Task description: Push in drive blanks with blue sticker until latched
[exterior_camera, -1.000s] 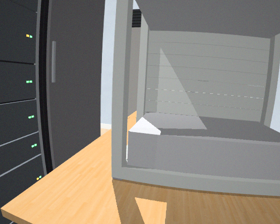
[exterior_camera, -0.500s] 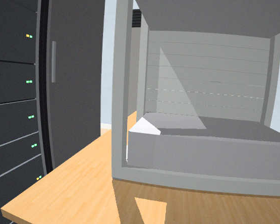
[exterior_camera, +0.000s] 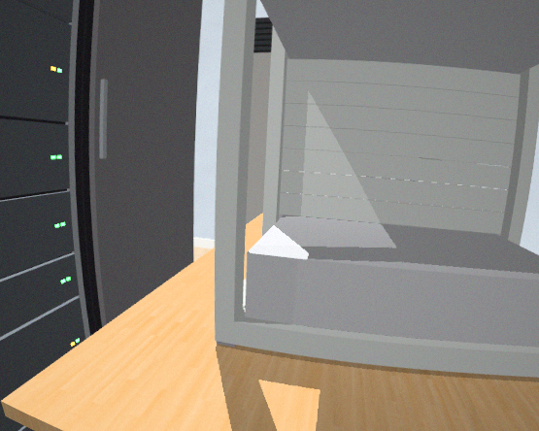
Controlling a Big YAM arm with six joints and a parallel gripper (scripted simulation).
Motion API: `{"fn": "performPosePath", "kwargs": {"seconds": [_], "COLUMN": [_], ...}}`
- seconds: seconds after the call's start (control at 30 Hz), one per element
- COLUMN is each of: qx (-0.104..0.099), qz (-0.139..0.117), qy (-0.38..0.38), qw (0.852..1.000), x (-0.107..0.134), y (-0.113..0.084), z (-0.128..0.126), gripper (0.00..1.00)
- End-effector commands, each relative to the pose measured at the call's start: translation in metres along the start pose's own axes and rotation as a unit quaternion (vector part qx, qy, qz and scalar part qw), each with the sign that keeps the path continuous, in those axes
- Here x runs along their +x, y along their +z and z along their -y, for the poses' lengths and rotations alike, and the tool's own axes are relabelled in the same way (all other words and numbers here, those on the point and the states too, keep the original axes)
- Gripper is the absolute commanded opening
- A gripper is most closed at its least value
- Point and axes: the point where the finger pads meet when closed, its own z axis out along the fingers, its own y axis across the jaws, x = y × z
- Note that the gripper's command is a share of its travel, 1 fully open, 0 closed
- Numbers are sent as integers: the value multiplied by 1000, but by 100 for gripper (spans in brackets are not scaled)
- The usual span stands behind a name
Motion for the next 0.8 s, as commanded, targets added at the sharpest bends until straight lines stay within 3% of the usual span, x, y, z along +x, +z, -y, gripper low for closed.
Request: {"fn": "performPosePath", "kwargs": {"seconds": [0.0,0.77], "qx": [-5,-5], "qz": [7,8], "qy": [-2,-4], "qw": [1000,1000], "x": [1,1], "y": [-4,-6], "z": [-5,-7], "gripper": [0,0]}}
